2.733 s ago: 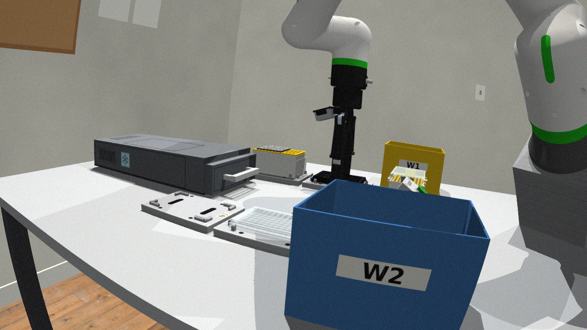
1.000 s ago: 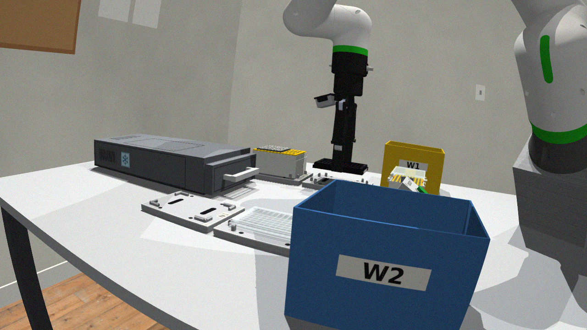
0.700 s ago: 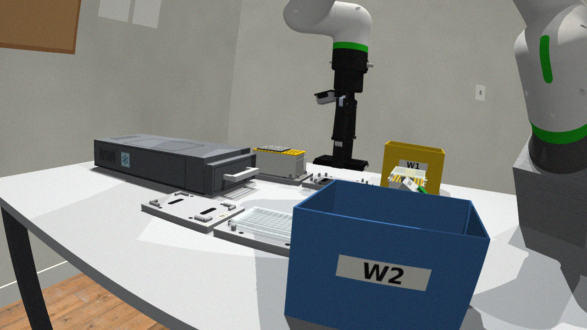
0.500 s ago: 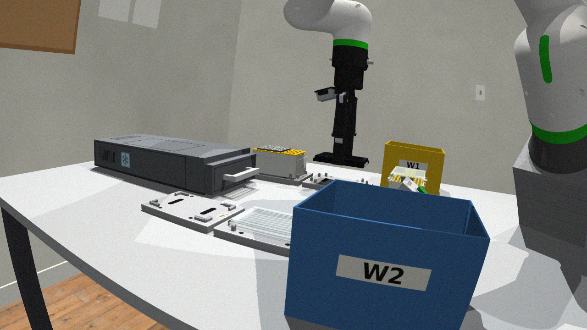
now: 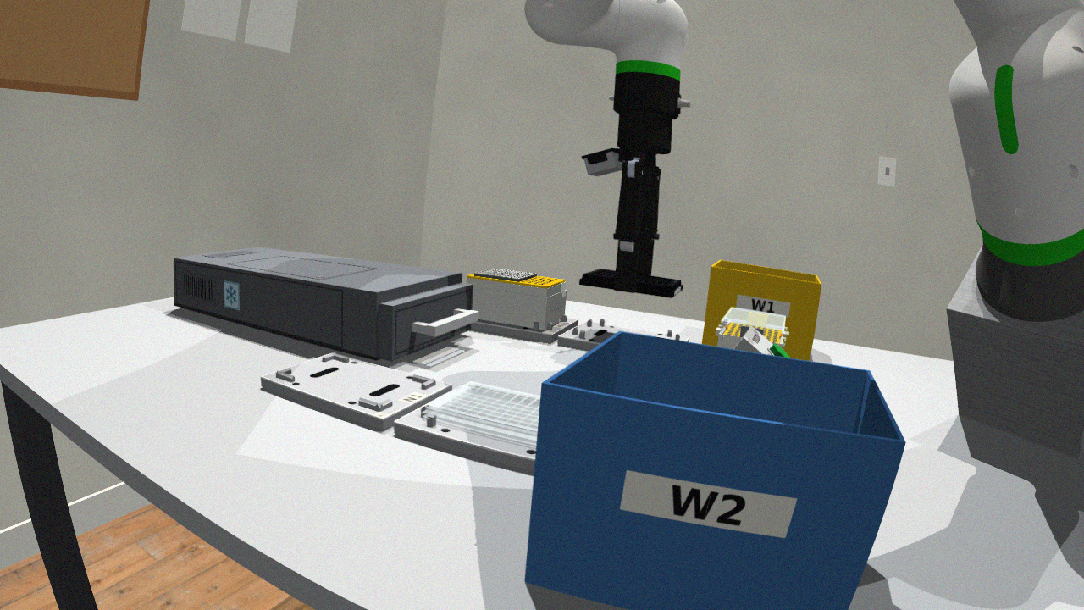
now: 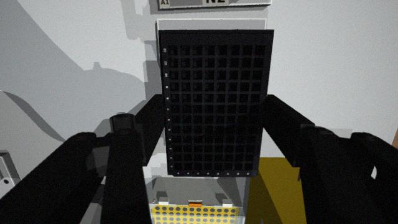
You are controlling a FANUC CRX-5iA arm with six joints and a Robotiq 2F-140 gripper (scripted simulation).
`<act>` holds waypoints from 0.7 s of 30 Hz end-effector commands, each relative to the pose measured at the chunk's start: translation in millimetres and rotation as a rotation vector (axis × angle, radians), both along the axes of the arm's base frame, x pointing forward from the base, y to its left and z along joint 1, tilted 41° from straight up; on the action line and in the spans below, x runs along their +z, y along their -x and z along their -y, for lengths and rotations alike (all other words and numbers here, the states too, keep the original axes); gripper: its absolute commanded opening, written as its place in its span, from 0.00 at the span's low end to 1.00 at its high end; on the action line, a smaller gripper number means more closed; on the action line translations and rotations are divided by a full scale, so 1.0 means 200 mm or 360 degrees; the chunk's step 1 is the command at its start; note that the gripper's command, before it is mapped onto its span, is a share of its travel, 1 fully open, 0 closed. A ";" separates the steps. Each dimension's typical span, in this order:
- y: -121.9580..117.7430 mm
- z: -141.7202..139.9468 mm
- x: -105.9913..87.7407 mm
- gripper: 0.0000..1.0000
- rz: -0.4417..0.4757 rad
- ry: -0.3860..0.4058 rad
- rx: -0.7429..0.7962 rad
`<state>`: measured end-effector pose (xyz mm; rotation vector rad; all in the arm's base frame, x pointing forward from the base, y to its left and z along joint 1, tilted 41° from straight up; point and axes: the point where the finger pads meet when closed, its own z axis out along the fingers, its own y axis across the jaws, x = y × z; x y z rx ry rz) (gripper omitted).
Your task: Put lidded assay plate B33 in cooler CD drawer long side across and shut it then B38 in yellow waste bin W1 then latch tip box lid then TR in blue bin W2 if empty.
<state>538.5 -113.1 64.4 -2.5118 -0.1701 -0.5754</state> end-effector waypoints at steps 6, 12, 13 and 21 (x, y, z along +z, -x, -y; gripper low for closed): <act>0.01 0.02 0.03 0.10 0.0002 0.0002 -0.0001; 0.03 0.04 0.06 0.10 0.0002 0.0002 -0.0001; 0.03 0.05 0.06 0.10 0.0002 0.0002 -0.0001; 0.05 0.08 0.10 0.10 0.0002 0.0002 -0.0001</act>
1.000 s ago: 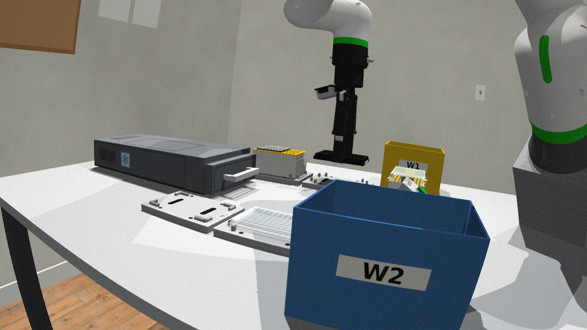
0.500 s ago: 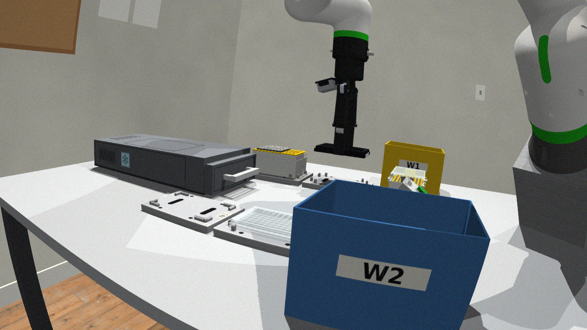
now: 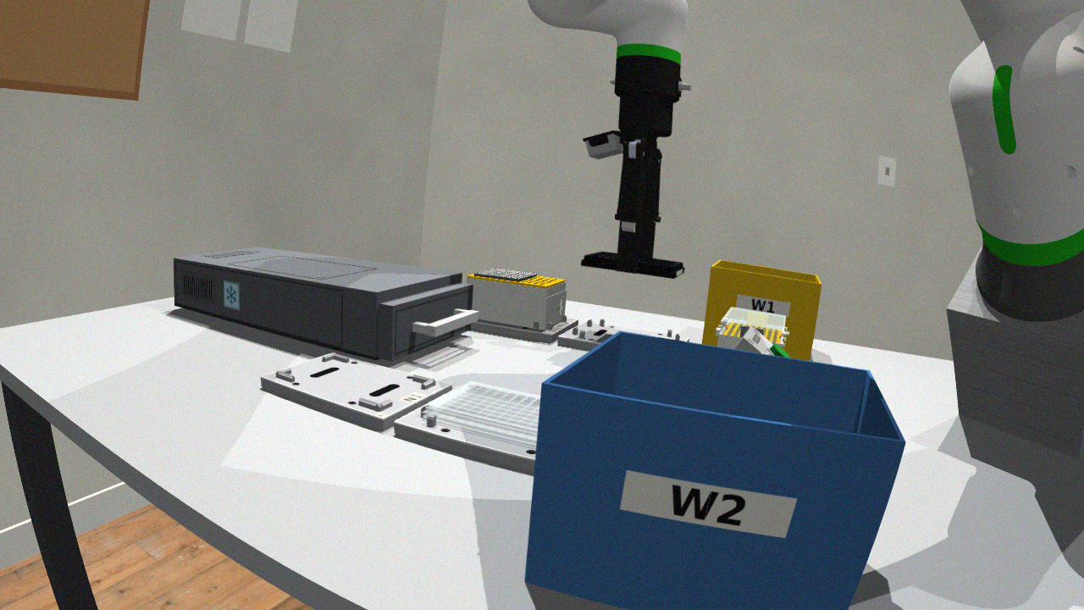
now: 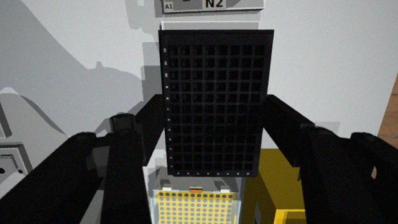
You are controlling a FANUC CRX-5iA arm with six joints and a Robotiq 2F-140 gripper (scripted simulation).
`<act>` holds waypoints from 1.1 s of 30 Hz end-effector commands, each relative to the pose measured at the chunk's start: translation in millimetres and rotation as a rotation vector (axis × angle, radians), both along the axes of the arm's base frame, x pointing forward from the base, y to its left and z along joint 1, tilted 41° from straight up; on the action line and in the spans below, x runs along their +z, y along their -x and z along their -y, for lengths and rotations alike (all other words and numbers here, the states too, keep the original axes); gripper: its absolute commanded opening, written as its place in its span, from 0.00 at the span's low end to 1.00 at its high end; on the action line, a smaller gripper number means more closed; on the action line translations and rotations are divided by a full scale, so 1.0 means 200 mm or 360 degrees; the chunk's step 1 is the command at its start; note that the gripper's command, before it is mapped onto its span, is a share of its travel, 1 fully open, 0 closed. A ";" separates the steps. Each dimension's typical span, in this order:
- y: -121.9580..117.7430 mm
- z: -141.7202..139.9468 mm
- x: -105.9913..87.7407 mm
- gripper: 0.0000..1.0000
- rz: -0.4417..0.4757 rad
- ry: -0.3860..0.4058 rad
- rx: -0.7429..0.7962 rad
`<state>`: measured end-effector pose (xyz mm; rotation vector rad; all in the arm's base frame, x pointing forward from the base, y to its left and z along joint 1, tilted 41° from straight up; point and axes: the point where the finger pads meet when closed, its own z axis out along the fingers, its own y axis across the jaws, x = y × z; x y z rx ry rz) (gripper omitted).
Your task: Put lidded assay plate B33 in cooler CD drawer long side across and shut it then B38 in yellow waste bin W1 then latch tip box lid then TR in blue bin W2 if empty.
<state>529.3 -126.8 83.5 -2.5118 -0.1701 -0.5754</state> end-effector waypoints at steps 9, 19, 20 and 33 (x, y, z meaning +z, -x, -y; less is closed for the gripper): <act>0.02 0.03 0.04 0.10 0.0002 0.0002 -0.0001; 0.04 0.06 0.08 0.10 0.0001 0.0002 -0.0001; 0.04 0.07 0.09 0.10 0.0001 0.0002 -0.0001; 0.06 0.09 0.12 0.10 0.0002 0.0002 -0.0001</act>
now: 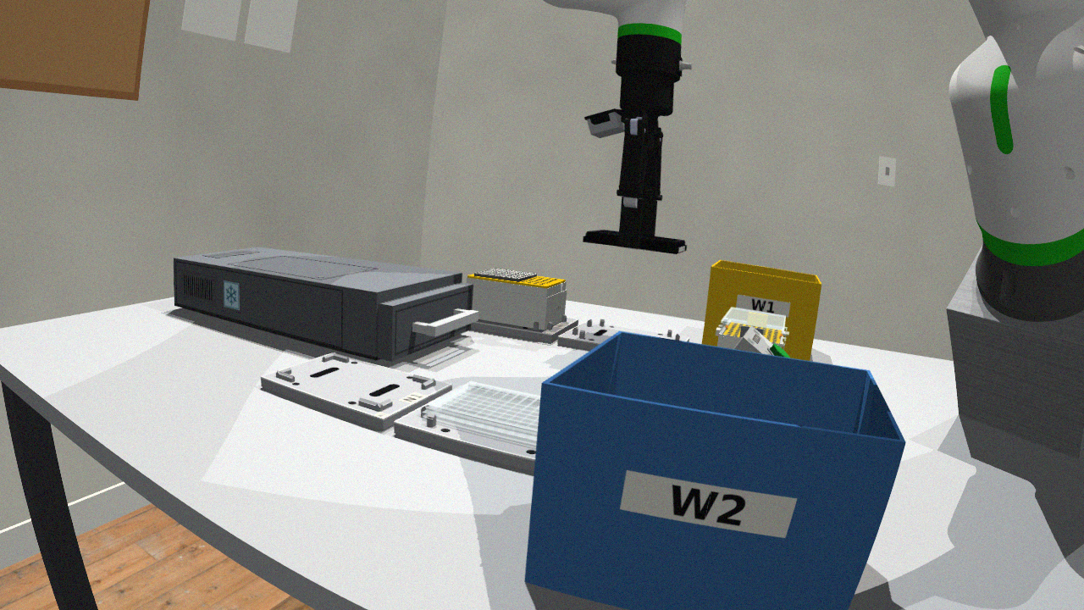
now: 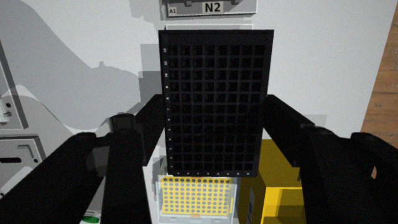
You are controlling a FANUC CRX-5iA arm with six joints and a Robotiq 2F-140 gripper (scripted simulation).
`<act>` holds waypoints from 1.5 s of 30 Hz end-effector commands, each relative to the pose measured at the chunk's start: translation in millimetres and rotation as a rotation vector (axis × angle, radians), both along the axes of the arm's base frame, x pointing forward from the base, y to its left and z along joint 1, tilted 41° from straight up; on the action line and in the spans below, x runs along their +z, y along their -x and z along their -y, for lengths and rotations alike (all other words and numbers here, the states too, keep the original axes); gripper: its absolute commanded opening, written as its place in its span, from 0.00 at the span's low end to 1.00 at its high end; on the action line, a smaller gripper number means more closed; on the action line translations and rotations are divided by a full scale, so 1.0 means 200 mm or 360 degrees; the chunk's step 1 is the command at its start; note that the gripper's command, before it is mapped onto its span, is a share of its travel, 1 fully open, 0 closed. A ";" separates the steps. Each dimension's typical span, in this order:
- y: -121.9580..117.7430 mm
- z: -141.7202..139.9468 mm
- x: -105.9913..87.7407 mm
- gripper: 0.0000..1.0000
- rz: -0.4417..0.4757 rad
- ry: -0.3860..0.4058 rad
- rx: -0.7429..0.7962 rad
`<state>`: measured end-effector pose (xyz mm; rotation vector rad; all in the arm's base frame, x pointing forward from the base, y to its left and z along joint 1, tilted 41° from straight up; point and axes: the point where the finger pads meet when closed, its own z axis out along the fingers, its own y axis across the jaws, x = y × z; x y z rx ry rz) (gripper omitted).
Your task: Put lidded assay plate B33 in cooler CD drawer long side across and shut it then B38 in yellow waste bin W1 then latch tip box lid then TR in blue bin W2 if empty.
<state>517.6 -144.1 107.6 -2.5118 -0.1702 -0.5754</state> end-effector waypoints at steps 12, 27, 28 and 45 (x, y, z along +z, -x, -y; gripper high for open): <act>0.08 0.07 -0.08 0.10 -0.0003 -0.0001 -0.0007; 0.19 0.15 -0.19 0.10 -0.0003 -0.0001 -0.0007; 0.20 0.16 -0.20 0.10 -0.0003 -0.0001 -0.0007; 0.32 0.25 -0.33 0.10 -0.0003 -0.0001 -0.0007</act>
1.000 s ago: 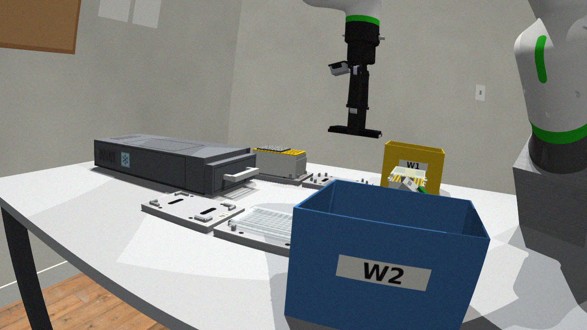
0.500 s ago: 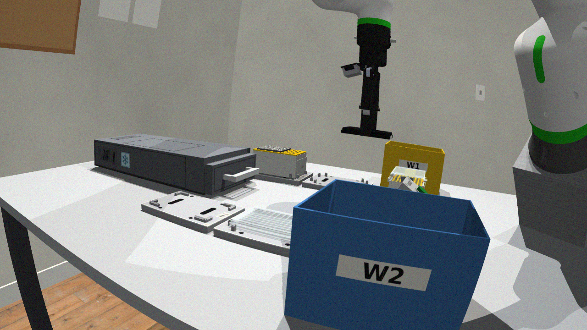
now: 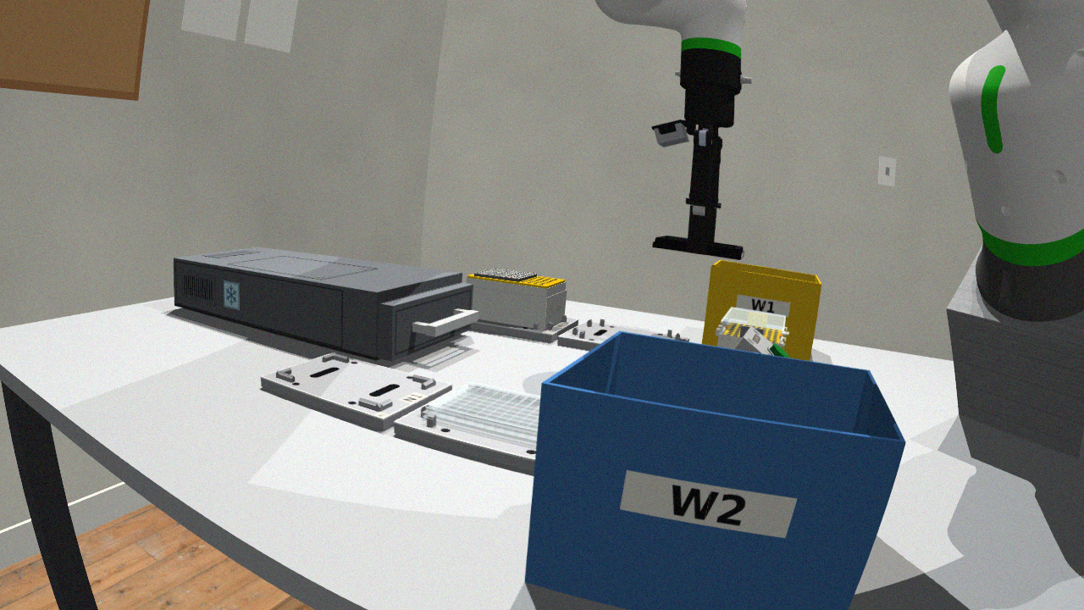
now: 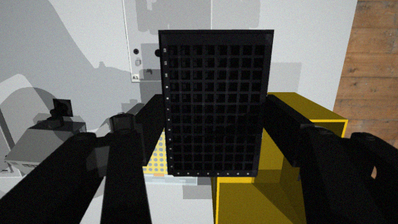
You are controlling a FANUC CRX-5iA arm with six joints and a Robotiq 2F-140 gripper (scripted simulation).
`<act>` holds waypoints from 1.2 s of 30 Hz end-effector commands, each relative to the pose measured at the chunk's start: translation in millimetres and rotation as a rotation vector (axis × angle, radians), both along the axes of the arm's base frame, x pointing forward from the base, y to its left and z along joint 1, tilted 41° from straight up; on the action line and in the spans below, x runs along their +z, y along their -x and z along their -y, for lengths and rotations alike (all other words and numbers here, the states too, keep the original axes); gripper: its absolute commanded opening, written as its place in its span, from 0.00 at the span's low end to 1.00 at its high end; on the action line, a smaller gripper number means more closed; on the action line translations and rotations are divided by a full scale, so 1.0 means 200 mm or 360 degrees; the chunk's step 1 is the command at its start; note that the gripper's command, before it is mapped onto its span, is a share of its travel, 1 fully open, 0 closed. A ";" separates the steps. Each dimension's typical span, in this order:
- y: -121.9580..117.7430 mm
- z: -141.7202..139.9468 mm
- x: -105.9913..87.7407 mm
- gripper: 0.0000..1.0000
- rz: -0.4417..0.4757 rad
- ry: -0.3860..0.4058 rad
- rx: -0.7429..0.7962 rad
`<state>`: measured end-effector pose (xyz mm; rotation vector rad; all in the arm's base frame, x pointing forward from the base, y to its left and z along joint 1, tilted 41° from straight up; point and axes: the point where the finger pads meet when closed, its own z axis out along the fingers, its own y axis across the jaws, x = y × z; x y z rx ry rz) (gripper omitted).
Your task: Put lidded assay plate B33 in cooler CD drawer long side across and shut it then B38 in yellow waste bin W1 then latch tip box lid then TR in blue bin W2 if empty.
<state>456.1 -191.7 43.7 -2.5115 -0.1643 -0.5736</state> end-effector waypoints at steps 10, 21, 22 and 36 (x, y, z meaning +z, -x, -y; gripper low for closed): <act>0.07 0.06 -0.08 0.10 0.0001 0.0002 -0.0001; 0.16 0.13 -0.17 0.10 0.0001 0.0002 -0.0001; 0.17 0.14 -0.18 0.10 0.0001 0.0002 -0.0001; 0.27 0.21 -0.28 0.10 0.0001 0.0002 -0.0001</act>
